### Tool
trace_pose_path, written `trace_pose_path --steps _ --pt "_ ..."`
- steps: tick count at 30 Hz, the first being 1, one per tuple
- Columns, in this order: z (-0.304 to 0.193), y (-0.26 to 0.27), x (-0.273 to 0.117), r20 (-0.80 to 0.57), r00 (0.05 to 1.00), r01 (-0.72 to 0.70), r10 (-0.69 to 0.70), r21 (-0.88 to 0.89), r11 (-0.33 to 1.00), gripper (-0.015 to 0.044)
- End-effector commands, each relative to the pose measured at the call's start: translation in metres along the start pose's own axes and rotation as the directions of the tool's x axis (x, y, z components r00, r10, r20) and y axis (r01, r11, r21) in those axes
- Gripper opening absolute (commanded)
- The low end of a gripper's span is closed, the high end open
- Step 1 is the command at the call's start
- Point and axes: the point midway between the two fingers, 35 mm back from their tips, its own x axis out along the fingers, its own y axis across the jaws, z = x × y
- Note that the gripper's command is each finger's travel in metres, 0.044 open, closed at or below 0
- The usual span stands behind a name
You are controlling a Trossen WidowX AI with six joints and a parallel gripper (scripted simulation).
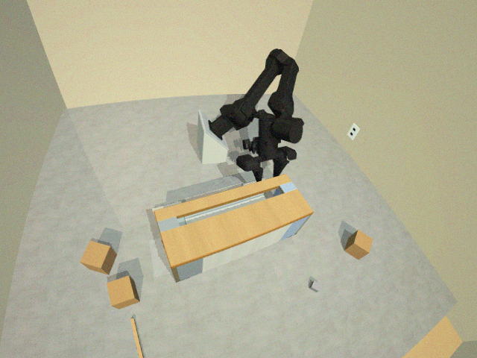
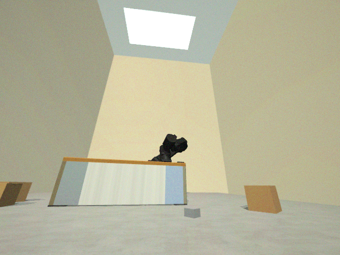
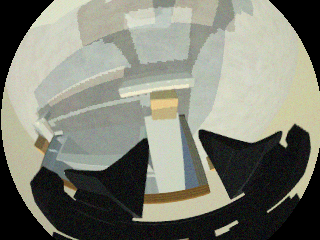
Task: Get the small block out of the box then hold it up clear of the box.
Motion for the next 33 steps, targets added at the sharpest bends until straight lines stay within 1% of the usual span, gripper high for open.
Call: trace_pose_path --steps 1,33 --pt "0.003 0.003 0.007 0.005 1.000 -0.006 0.006 0.007 1.000 0.0285" --pt "0.023 0.005 0.051 0.001 1.000 0.001 -0.001 0.009 1.000 0.0285"
